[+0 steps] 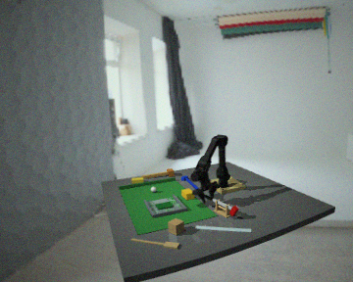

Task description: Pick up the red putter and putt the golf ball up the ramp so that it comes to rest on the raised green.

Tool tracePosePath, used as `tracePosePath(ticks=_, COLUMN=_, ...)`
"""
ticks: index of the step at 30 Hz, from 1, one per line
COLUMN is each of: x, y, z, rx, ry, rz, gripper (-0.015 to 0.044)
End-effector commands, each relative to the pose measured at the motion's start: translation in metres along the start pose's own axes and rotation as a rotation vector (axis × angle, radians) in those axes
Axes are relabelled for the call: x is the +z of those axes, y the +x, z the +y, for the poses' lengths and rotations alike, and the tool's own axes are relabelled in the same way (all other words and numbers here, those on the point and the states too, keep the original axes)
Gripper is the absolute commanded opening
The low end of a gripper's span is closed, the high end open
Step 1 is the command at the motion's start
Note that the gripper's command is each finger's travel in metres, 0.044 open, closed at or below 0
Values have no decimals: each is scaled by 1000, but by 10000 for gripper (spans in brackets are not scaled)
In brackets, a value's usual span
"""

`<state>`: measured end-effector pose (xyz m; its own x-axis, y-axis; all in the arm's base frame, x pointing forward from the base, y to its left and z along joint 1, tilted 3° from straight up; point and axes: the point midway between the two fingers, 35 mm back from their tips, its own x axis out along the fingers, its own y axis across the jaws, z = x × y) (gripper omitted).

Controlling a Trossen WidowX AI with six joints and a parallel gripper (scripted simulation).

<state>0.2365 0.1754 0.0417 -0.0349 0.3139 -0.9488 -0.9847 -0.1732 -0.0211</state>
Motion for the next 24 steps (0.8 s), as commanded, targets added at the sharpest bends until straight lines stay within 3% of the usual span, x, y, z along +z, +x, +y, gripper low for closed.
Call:
tracePosePath(ticks=1, x=0, y=0, z=0, rx=0, ry=0, rz=0, gripper=204)
tracePosePath(ticks=7, x=0, y=0, z=0, rx=0, ry=0, rz=0, gripper=46)
tracePosePath(ticks=16, x=1, y=-3, z=-1, rx=0, ry=0, rz=0, gripper=0)
tracePosePath(ticks=24, x=12, y=-39, z=-5, rx=0, ry=0, rz=0, gripper=0)
